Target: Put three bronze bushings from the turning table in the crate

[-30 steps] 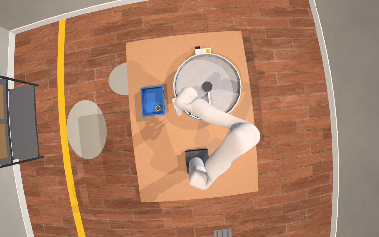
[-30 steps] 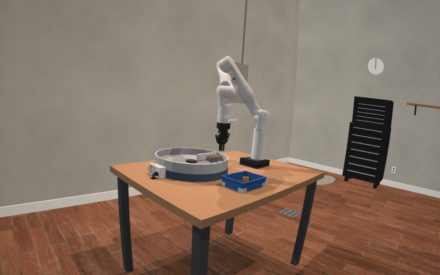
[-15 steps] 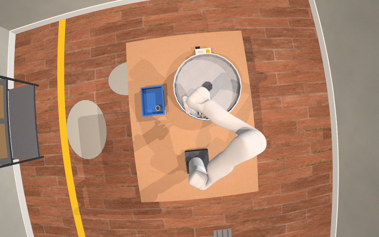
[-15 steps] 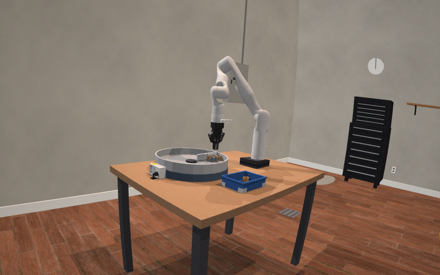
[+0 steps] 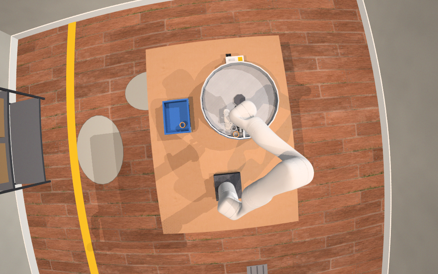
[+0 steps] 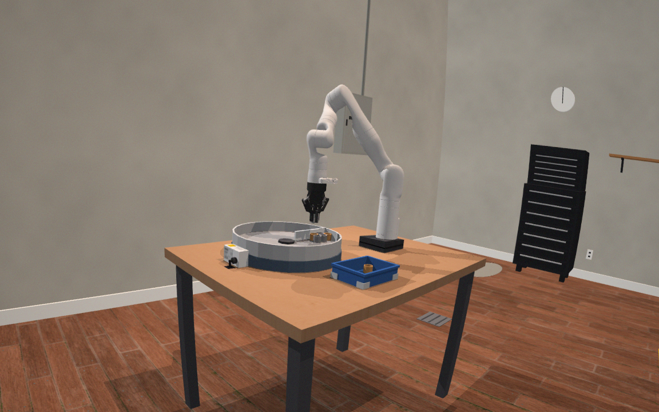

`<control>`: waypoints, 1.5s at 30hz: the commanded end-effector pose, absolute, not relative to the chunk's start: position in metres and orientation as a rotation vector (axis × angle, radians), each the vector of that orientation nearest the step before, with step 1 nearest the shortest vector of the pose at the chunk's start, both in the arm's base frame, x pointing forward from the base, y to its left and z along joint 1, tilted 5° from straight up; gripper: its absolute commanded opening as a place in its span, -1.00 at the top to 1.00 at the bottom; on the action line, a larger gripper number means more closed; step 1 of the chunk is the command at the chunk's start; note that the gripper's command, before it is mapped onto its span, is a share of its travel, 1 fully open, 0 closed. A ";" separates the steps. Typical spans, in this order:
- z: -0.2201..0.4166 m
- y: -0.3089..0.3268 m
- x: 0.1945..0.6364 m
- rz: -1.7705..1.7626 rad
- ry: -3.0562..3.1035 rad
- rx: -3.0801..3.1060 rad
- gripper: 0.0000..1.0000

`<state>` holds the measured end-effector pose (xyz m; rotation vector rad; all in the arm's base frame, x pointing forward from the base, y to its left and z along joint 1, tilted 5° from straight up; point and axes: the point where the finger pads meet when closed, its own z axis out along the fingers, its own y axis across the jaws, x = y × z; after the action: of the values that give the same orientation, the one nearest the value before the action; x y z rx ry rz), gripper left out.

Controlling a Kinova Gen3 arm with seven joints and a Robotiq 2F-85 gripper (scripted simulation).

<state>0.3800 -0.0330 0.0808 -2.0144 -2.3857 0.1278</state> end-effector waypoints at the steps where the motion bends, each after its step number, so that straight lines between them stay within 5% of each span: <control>1: 0.082 -0.036 0.381 0.124 -2.381 -2.025 0.72; 45: 0.056 -0.040 0.380 0.122 -2.377 -2.037 0.72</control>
<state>0.3825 -0.0423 0.0618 -2.0473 -2.3785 0.1178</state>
